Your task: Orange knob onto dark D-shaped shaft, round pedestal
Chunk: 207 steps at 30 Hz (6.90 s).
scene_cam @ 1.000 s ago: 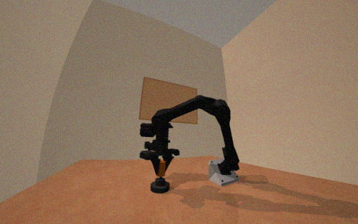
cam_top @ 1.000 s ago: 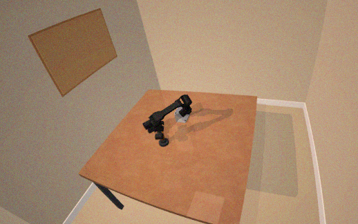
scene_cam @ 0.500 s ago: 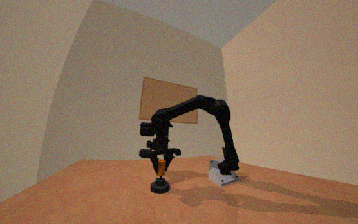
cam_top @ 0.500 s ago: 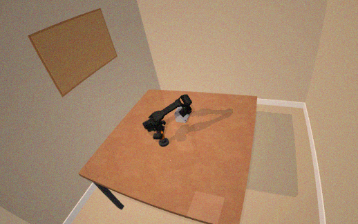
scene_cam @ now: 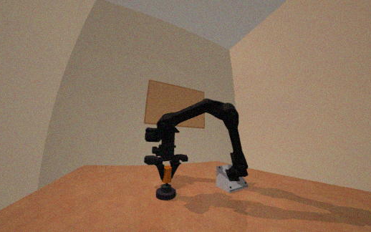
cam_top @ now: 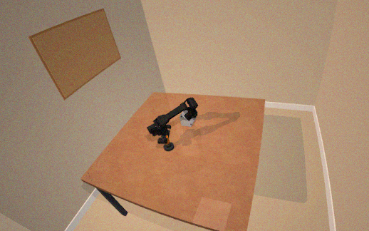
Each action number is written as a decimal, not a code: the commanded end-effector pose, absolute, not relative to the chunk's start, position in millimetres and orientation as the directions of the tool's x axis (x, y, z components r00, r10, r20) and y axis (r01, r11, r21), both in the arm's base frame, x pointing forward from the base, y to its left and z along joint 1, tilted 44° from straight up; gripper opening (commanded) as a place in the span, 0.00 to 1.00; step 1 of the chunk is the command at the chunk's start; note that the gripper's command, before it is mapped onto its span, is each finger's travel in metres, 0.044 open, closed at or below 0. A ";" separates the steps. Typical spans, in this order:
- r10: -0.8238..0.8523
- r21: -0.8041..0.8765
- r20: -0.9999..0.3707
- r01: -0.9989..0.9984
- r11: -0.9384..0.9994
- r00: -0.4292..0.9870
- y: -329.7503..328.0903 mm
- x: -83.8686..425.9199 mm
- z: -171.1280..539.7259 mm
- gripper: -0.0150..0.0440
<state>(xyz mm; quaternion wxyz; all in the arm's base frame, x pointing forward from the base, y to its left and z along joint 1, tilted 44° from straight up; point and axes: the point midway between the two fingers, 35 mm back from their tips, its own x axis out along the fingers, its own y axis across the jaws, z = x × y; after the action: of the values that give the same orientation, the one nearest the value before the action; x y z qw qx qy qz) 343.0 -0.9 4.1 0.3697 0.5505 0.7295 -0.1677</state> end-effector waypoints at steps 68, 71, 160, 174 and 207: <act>0.678 0.018 -0.726 0.981 0.191 -0.119 -1.6 344.1 5.7 0.25; 0.678 0.018 -0.726 0.981 0.191 -0.119 -1.7 345.0 6.8 0.25; 0.678 -0.263 -0.726 0.958 -0.114 -0.119 -1.8 346.5 5.4 0.25; 0.678 -0.263 -0.726 0.958 -0.114 -0.119 -1.8 343.4 6.6 0.25; 0.678 -0.263 -0.726 0.958 -0.114 -0.119 -2.4 344.9 7.1 0.25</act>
<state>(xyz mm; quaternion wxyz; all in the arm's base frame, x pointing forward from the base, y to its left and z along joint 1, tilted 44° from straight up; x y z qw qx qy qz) 343.8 -1.1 4.4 0.1810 0.6378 0.6421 -0.3849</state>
